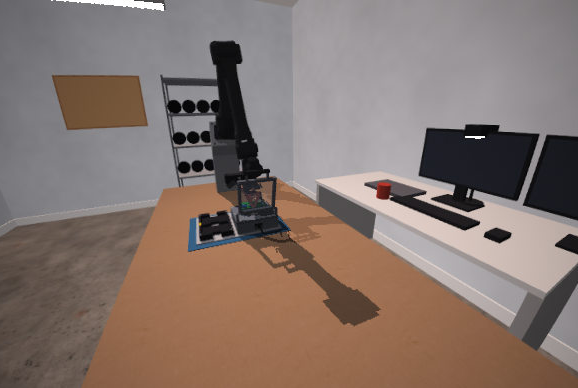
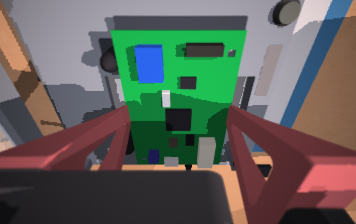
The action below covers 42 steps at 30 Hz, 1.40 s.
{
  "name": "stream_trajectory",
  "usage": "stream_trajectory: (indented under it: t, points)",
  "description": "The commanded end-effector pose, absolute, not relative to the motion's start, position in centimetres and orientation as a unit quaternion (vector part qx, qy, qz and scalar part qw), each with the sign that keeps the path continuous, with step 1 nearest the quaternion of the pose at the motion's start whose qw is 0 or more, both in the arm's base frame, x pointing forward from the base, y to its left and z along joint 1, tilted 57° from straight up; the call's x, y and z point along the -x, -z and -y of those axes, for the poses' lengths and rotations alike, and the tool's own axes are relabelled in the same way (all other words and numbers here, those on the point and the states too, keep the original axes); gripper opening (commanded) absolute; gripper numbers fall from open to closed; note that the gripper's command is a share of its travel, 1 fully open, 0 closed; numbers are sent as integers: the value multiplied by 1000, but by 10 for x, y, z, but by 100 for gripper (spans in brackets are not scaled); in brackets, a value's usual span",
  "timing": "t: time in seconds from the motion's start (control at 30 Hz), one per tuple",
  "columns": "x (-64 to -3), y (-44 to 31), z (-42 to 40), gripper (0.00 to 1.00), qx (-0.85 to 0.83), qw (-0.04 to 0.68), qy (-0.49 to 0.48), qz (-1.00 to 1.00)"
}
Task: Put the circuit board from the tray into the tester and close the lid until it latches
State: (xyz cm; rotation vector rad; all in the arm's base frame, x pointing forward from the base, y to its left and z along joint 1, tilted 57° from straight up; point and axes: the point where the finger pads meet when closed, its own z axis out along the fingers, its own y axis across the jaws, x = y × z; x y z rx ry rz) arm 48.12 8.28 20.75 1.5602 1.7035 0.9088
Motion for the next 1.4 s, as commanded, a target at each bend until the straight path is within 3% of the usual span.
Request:
stream_trajectory:
  t: [0.0, 1.37]
  points:
    - [-480, -203, -91, 72, -594, 319, -352, -650]
    - [-481, -201, -91, 72, -594, 319, -351, -650]
